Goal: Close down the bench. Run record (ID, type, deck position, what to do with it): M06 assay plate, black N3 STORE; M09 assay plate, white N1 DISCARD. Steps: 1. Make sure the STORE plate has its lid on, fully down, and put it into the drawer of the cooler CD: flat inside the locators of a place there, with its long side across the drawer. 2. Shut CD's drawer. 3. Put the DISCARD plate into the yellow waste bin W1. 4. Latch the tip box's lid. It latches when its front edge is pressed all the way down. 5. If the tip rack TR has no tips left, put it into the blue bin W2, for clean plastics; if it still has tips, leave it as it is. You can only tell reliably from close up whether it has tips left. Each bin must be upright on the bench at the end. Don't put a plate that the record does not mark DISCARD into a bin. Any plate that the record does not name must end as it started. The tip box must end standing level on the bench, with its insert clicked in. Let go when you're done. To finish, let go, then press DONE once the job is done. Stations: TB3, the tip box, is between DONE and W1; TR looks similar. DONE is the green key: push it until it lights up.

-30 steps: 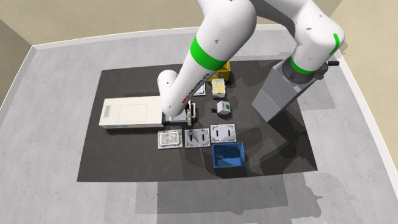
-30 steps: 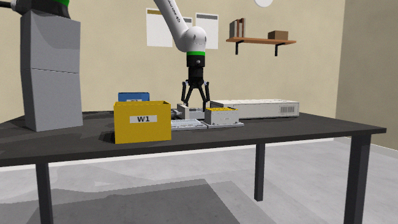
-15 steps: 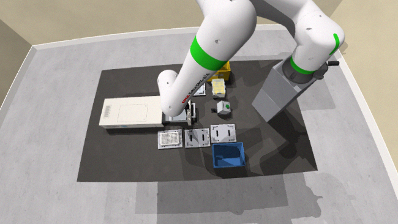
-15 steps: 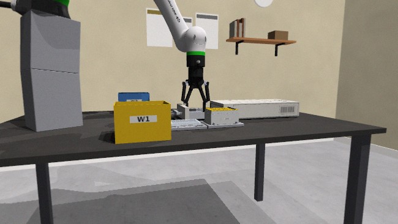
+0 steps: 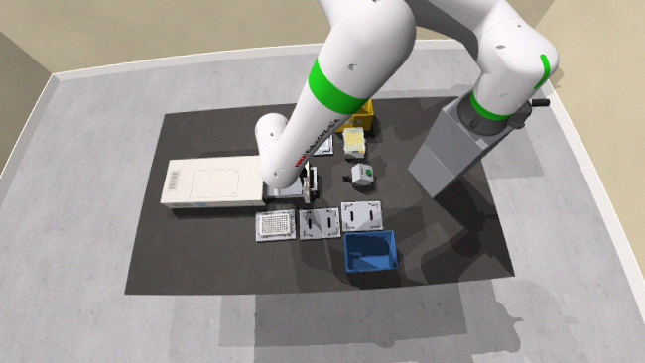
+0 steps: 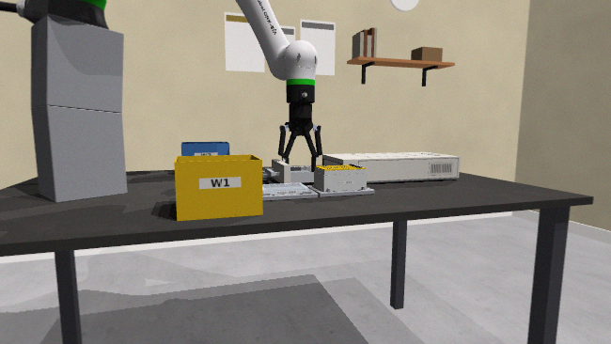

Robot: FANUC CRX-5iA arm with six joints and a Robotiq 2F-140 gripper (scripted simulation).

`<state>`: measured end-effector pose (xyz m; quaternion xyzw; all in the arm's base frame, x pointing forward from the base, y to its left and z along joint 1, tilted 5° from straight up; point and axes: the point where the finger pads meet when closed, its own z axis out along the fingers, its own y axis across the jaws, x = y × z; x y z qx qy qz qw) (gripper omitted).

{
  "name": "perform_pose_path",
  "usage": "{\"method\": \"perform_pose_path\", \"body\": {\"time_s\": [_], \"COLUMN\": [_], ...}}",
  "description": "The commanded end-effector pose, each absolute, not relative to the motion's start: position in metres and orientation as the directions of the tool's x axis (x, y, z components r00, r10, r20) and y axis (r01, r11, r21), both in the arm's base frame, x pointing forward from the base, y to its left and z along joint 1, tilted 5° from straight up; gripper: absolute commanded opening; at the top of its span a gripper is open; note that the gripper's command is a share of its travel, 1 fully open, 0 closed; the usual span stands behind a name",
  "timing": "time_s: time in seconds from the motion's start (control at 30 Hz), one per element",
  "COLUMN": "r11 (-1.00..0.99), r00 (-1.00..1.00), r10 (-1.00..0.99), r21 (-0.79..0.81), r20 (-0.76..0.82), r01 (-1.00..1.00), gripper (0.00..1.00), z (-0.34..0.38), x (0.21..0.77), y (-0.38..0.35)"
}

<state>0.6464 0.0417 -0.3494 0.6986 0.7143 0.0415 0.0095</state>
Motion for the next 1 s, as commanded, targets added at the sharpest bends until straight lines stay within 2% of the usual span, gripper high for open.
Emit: {"method": "perform_pose_path", "body": {"time_s": [0.0,0.4,0.43,0.97], "r11": [0.021,0.021,0.021,0.021], "r00": [-0.024,-0.024,-0.024,-0.024], "r10": [0.999,0.999,0.999,0.999], "r21": [0.075,0.075,0.075,0.075], "r20": [0.045,0.045,0.045,0.045], "r01": [0.997,0.997,0.997,0.997], "gripper": [0.1,0.1,0.65,0.65], "z": [-0.3482,-0.3482,-0.3482,-0.3482], "x": [0.6476,0.6476,0.6476,0.6477], "y": [0.0418,0.0418,0.0418,0.0418]}}
